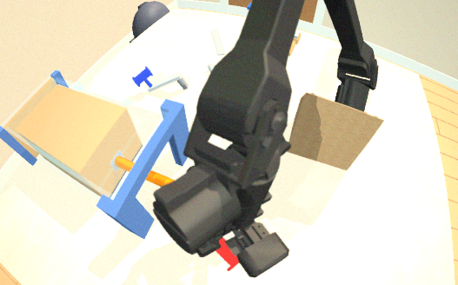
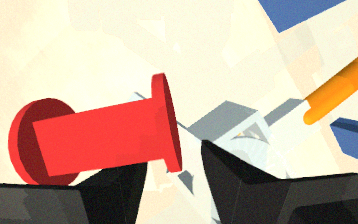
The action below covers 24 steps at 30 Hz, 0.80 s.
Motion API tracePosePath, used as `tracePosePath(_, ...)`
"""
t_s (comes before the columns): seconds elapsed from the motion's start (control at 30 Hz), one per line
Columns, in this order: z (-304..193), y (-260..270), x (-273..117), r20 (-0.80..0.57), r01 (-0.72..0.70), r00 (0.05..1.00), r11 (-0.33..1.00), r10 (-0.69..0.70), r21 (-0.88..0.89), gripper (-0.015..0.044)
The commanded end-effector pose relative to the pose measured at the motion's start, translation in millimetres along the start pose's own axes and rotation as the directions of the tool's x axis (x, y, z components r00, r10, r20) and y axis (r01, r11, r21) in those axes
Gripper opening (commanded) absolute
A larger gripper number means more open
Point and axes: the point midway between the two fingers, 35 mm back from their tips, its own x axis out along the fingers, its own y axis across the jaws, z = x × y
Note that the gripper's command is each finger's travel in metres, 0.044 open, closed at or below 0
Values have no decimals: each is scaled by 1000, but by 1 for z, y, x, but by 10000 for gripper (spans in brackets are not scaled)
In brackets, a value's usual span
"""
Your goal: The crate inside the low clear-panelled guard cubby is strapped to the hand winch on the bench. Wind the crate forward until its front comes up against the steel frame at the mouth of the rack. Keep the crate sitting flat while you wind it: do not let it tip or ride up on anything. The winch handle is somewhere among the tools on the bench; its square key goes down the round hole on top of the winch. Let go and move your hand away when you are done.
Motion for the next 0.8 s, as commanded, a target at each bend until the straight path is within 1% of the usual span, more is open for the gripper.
tracePosePath(0.0,1,0,0,0,0,1000,1000,0,1,289)
tracePosePath(0.2,1,0,0,0,0,1000,1000,0,1,440)
tracePosePath(0.33,1,0,-1,-3,1,1000,1000,-1,1,440)
tracePosePath(0.43,7,2,-13,-20,5,1000,1000,-5,1,440)
tracePosePath(0.53,16,4,-37,-55,15,998,1000,-15,0,440)
tracePosePath(0.77,23,8,-112,-149,55,987,999,-54,-1,440)
